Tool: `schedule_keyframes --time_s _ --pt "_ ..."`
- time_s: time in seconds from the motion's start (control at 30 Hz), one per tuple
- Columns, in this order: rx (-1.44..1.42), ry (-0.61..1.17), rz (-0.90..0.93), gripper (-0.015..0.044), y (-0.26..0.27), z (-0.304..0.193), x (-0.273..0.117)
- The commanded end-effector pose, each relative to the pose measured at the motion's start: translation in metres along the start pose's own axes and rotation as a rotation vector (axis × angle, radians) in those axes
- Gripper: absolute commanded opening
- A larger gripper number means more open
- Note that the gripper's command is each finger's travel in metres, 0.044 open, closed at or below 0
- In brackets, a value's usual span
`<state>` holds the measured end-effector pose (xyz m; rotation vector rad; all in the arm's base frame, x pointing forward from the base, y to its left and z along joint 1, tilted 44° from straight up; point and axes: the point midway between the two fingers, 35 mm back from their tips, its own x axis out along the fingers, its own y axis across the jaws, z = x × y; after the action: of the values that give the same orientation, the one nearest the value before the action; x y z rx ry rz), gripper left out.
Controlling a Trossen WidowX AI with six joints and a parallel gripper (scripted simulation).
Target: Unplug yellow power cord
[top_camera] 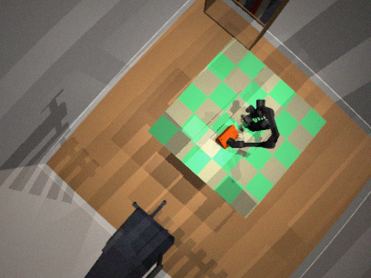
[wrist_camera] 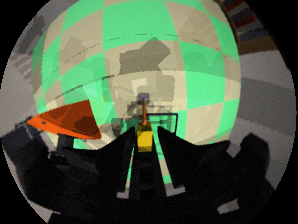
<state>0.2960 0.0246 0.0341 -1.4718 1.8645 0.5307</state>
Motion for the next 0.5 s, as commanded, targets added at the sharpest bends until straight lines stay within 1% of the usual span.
schedule_keyframes --time_s 0.0,0.23,0.47 --pt "-0.011 0.01 0.006 0.016 0.002 -0.008 0.003" --pt "-0.011 0.011 0.006 0.016 0.002 -0.018 0.003" --pt "-0.011 0.011 0.006 0.016 0.002 -0.019 0.004"
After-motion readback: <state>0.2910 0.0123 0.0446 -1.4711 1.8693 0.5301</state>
